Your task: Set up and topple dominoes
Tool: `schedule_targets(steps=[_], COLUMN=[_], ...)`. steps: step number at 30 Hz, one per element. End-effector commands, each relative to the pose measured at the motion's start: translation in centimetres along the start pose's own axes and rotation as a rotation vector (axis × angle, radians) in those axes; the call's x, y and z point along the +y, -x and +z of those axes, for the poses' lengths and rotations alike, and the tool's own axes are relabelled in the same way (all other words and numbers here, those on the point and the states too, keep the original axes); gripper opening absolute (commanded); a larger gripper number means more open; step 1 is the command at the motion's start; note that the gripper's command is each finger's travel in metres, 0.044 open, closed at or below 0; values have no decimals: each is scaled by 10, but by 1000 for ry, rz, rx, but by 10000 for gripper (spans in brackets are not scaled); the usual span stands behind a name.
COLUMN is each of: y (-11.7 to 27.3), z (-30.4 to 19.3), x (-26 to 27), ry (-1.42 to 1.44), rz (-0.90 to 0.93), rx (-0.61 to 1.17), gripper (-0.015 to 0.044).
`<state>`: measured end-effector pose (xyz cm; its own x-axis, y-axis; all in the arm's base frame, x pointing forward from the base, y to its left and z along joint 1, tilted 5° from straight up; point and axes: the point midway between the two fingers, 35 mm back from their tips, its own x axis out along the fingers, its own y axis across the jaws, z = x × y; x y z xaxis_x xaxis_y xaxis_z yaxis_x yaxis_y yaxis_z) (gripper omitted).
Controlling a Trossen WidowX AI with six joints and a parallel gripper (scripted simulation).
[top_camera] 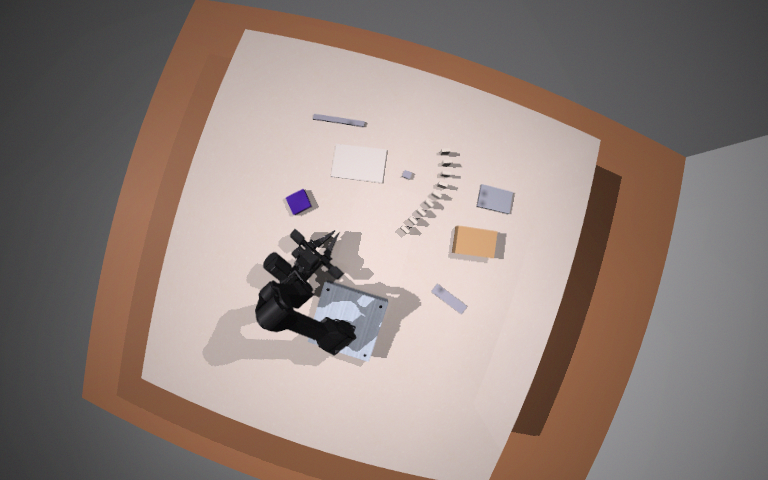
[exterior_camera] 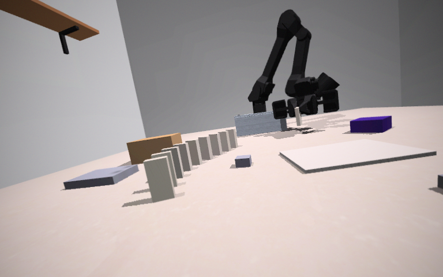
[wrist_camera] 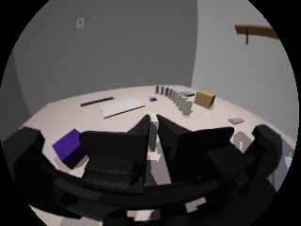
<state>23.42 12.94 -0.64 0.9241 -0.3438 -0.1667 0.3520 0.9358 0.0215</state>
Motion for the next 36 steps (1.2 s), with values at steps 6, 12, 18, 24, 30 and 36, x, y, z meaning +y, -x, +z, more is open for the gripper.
schedule_targets(steps=[6, 12, 18, 24, 30, 36], y=[-2, -3, -3, -3, -3, -3], z=[-18, -23, -23, -23, -23, -21], x=[-8, -10, -10, -10, -10, -9], ry=[14, 14, 14, 14, 14, 14], rz=[1, 1, 1, 1, 1, 1], rx=[4, 4, 4, 4, 4, 4], gripper=[28, 28, 28, 133, 291, 440])
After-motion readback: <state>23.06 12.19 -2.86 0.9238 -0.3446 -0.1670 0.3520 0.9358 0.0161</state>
